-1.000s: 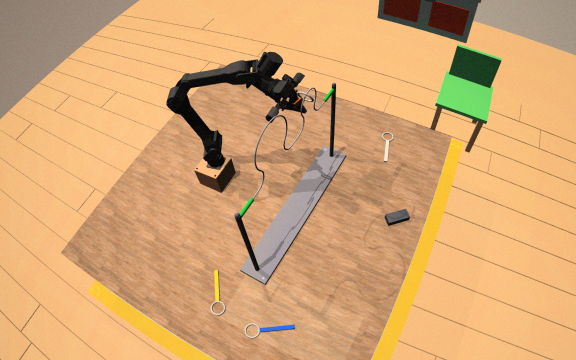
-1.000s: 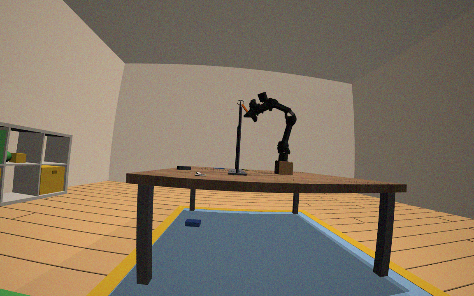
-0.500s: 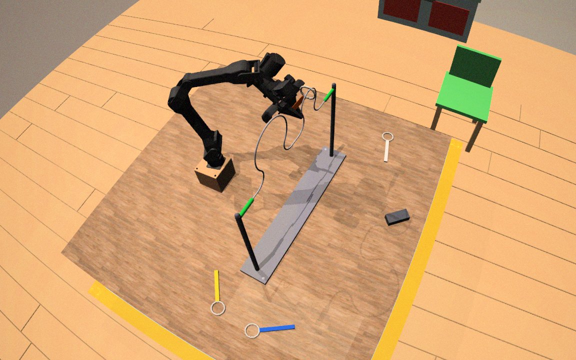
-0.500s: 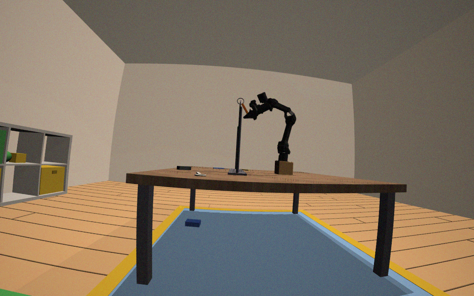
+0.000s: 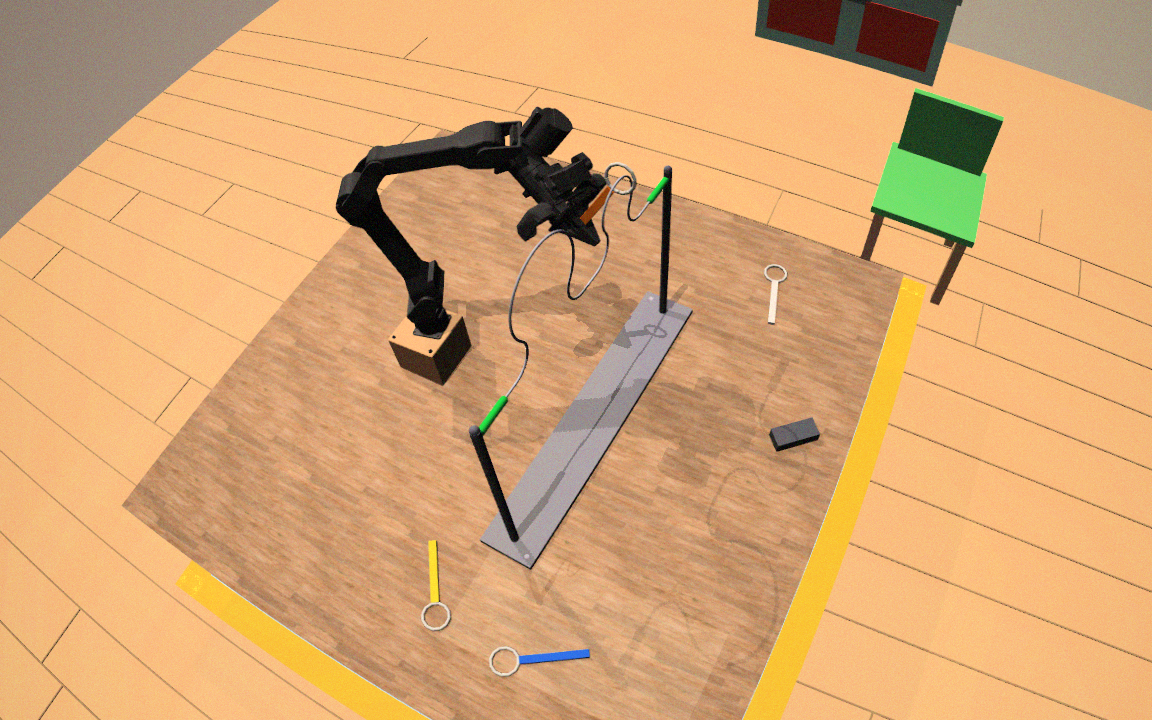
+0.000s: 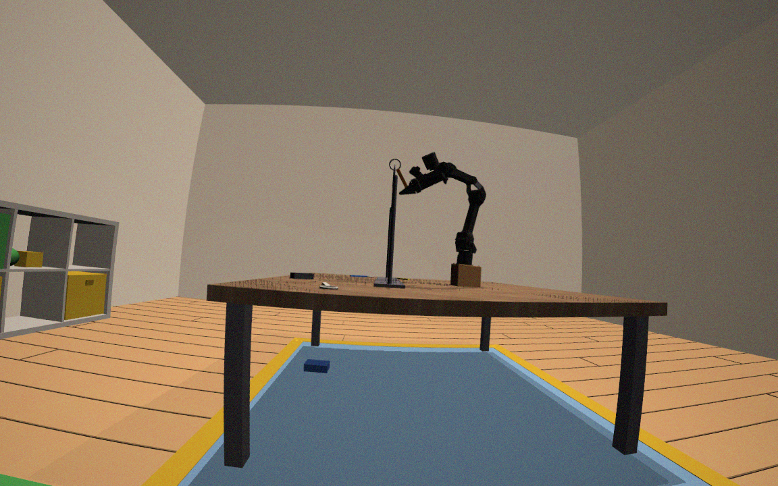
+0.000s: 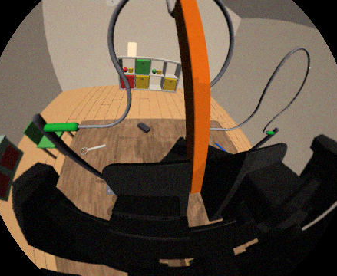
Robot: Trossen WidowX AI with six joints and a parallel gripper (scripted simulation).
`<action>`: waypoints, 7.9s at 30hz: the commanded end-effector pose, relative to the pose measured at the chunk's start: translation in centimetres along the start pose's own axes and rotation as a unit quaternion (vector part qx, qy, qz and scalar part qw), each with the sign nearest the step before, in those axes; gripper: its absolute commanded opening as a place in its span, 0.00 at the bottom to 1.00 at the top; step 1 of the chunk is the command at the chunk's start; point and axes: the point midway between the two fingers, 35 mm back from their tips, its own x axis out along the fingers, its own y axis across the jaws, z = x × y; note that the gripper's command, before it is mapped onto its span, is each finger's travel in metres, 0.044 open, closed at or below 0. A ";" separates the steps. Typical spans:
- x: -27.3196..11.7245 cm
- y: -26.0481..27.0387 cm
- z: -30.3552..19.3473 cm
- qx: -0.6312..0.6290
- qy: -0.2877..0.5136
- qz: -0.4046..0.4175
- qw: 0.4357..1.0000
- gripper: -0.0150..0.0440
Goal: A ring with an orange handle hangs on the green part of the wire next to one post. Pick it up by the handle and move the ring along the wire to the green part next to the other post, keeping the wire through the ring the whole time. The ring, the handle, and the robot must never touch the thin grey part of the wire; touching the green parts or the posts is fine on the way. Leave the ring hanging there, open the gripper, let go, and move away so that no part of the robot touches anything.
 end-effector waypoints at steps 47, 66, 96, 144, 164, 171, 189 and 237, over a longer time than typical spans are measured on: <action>-0.8 -5.8 2.8 -0.433 -0.055 -0.243 0.866 0.00; -1.9 -6.8 4.9 -0.571 -0.072 -0.320 0.752 0.00; -1.1 -7.2 3.6 -0.614 -0.076 -0.346 0.705 0.00; 5.7 1.5 -8.4 -0.209 -0.065 -0.111 0.969 0.00; 5.7 8.6 -10.0 -0.009 -0.041 -0.010 0.999 0.00; 5.3 10.8 -9.9 0.048 -0.033 0.019 0.998 0.00; 4.6 14.1 -9.3 0.106 -0.026 0.049 0.993 0.00; 4.3 18.0 -9.8 0.112 -0.026 0.052 0.992 0.00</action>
